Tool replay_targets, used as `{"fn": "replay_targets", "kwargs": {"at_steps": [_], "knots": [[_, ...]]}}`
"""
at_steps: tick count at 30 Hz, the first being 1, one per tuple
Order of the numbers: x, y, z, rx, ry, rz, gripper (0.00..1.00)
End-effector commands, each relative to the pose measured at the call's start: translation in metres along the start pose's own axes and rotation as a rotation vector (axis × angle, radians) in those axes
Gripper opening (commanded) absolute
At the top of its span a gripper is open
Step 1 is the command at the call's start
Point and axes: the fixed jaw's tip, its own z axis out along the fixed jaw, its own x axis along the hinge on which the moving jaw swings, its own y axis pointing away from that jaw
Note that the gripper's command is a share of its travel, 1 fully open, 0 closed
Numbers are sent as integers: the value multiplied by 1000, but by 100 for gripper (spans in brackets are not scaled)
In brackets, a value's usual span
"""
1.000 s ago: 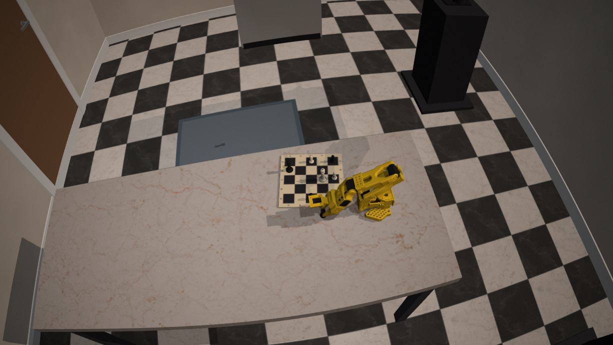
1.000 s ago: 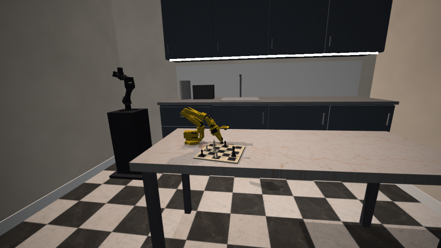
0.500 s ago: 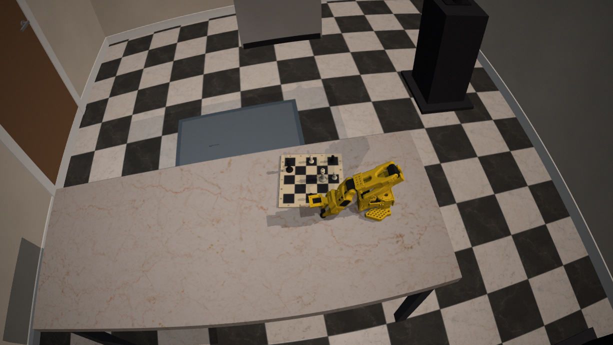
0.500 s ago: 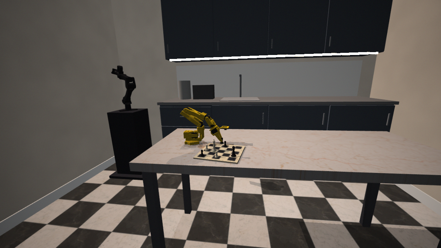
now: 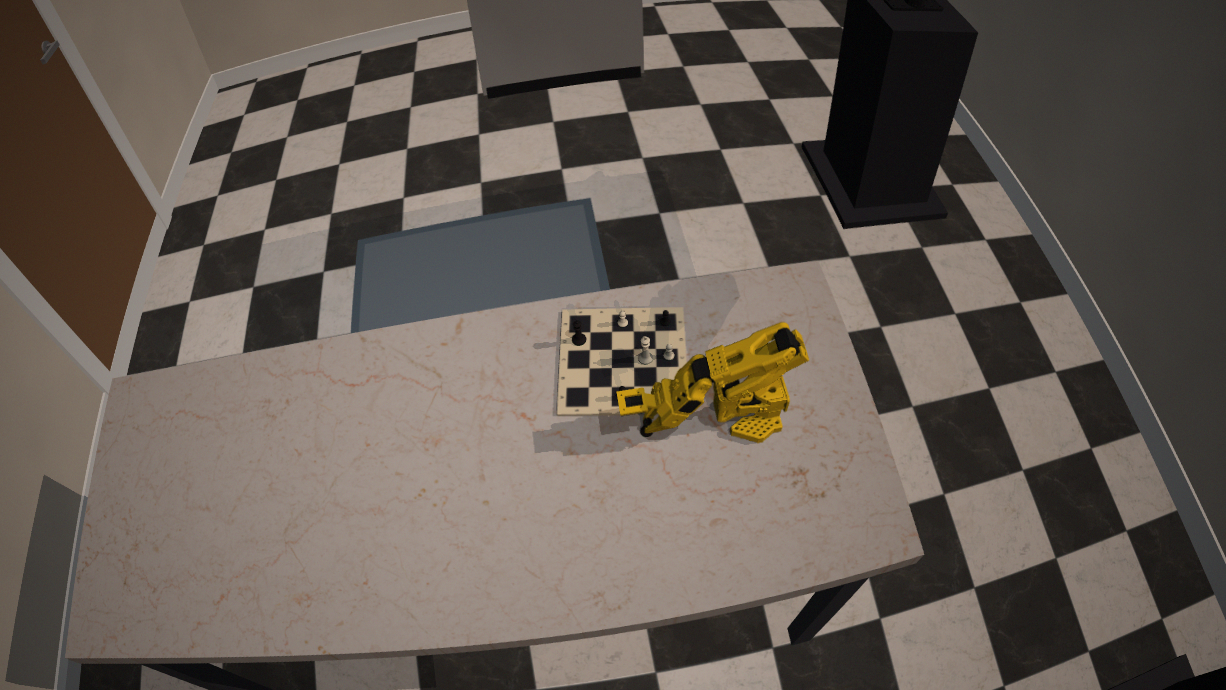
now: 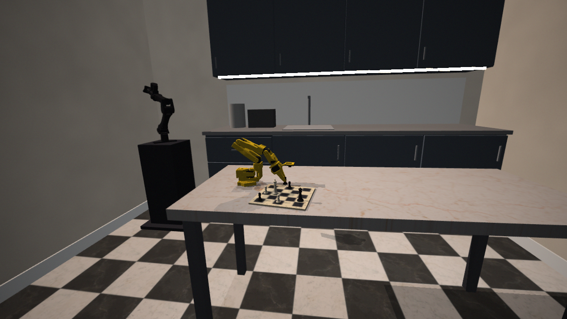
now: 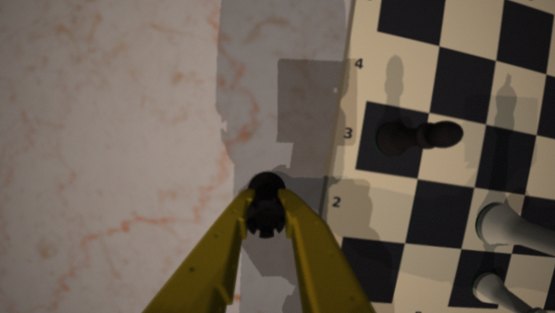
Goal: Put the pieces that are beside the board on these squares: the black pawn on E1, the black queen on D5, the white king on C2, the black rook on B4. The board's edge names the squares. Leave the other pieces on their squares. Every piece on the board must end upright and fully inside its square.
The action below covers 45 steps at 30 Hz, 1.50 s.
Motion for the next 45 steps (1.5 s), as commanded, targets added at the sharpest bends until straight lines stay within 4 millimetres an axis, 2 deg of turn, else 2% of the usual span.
{"fn": "replay_targets", "kwargs": {"at_steps": [1,32,45], "knots": [[0,-1,0,2,6,3,1],[0,-1,-1,3,6,3,0],[-12,-3,-21,9,6,3,0]]}}
